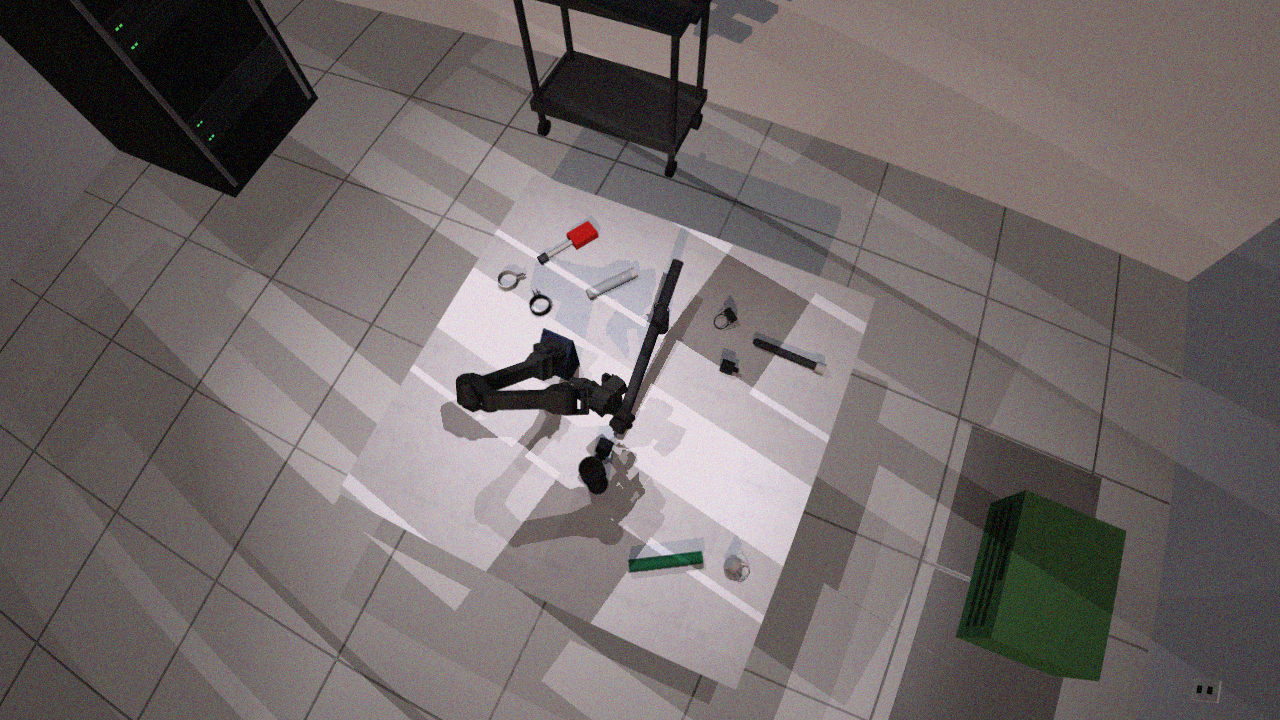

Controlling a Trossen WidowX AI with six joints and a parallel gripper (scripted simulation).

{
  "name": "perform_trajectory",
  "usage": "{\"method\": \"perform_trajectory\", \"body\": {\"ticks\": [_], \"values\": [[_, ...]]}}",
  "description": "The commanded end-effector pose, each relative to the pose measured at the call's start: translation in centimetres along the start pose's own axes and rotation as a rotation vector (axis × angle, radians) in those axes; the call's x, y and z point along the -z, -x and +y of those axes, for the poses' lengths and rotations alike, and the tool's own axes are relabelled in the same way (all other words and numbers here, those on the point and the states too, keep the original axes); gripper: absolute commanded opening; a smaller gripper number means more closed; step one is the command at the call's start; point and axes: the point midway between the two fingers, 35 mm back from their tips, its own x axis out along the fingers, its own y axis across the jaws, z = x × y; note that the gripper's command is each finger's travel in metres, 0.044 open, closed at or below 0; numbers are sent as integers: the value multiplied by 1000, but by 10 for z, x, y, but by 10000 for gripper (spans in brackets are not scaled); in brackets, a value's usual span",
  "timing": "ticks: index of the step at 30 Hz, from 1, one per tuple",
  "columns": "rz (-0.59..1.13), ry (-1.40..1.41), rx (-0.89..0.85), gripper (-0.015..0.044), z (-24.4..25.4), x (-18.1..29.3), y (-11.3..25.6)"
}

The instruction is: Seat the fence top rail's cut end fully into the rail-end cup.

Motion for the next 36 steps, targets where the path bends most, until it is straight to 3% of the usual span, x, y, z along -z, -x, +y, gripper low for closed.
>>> {"method": "perform_trajectory", "body": {"ticks": [1,7,24,36], "values": [[31,-369,-22,440,5,-30,15],[64,-713,6,440,12,-54,33],[46,-1299,156,440,22,-91,71],[44,-1313,160,440,23,-92,72]]}}
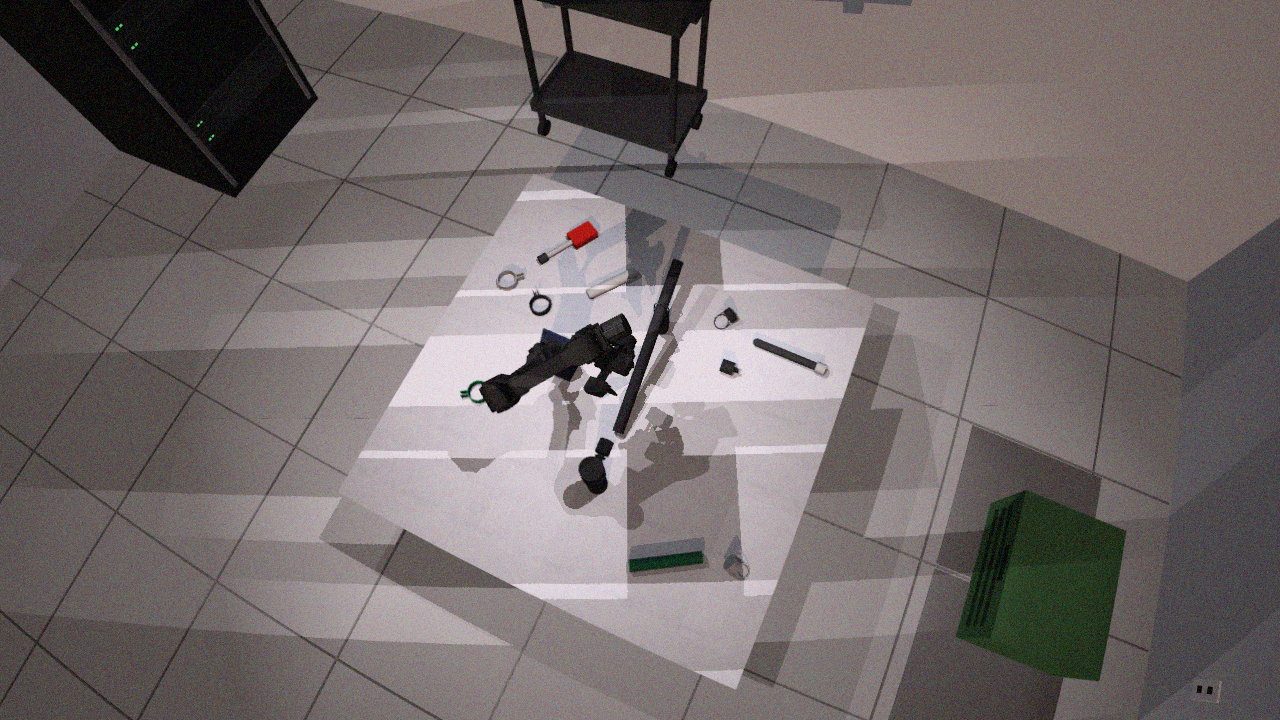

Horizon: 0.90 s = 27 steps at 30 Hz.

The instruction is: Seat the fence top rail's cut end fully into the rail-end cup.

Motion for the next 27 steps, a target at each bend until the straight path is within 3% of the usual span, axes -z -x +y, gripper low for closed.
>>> {"method": "perform_trajectory", "body": {"ticks": [1,8,14,20,27], "values": [[-16,-62,18,440,3,-2,4],[41,-215,24,440,9,0,-6],[246,-767,111,440,30,12,-46],[408,-1343,317,440,50,30,-86],[423,-1407,347,440,53,32,-90]]}}
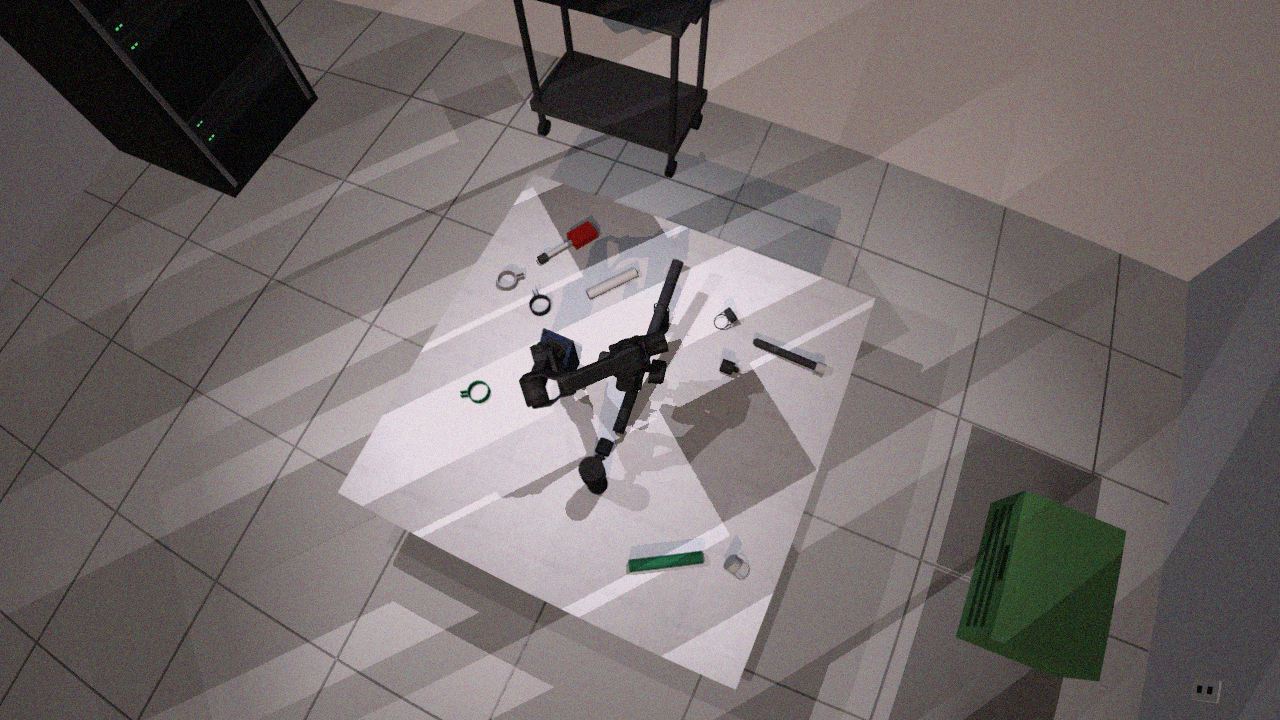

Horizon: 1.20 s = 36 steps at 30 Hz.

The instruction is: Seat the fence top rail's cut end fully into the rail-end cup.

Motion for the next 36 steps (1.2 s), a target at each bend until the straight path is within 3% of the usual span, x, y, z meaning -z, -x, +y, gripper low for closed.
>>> {"method": "perform_trajectory", "body": {"ticks": [1,8,13,36], "values": [[25,-158,60,440,1,7,-13],[25,-158,60,440,1,7,-15],[24,-159,60,440,-1,8,-48],[25,-159,59,440,-1,9,-80]]}}
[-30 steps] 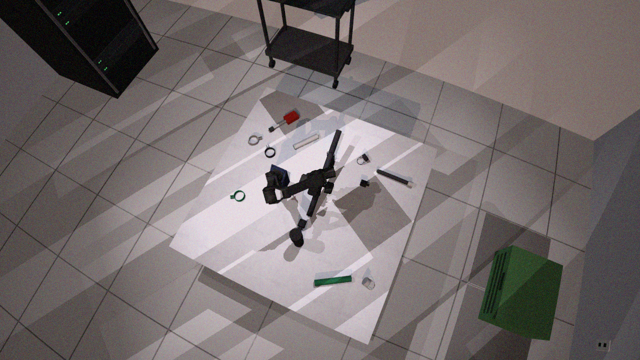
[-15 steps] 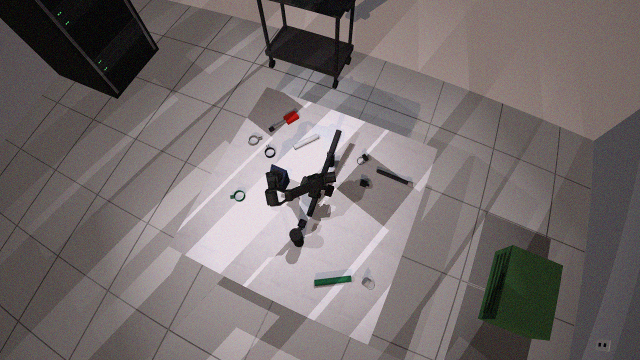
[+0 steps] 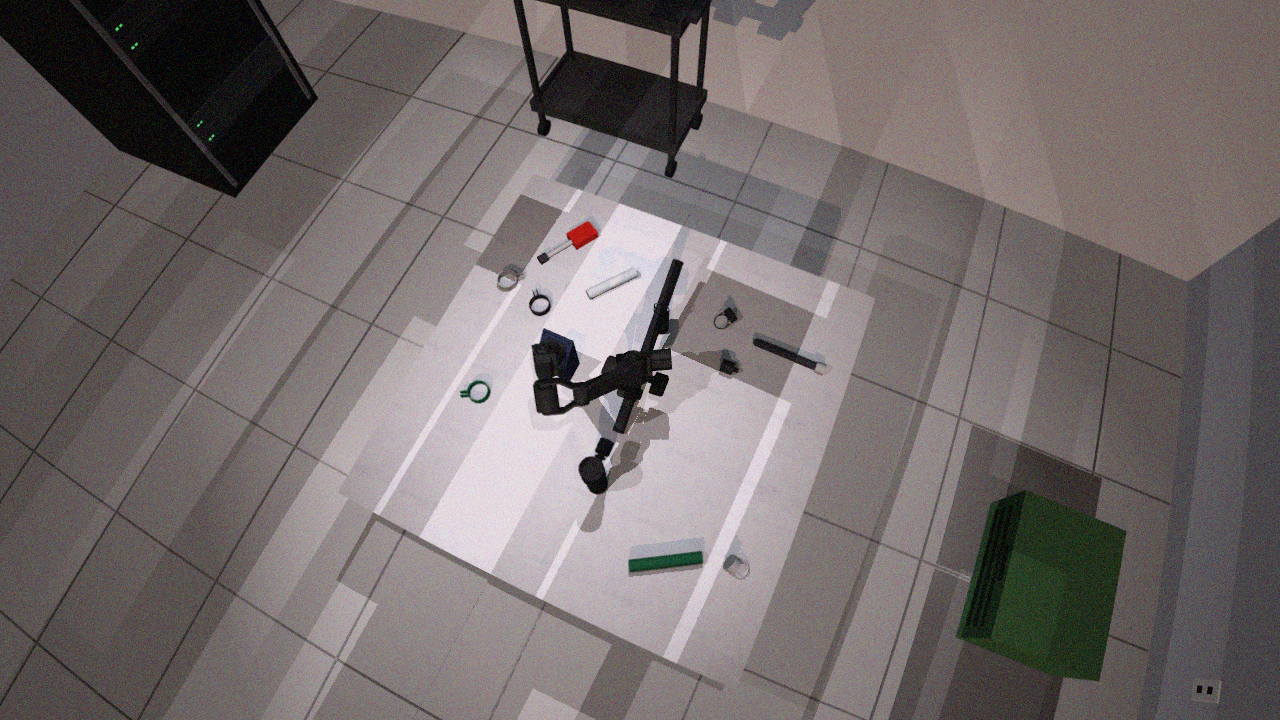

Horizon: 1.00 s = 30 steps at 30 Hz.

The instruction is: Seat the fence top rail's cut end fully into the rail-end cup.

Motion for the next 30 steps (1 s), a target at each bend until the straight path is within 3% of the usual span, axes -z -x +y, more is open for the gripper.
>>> {"method": "perform_trajectory", "body": {"ticks": [1,28,30], "values": [[-7,10,4,440,-1,0,-8],[-12,10,5,440,-3,-2,-49],[-12,10,5,387,-3,-2,-49]]}}
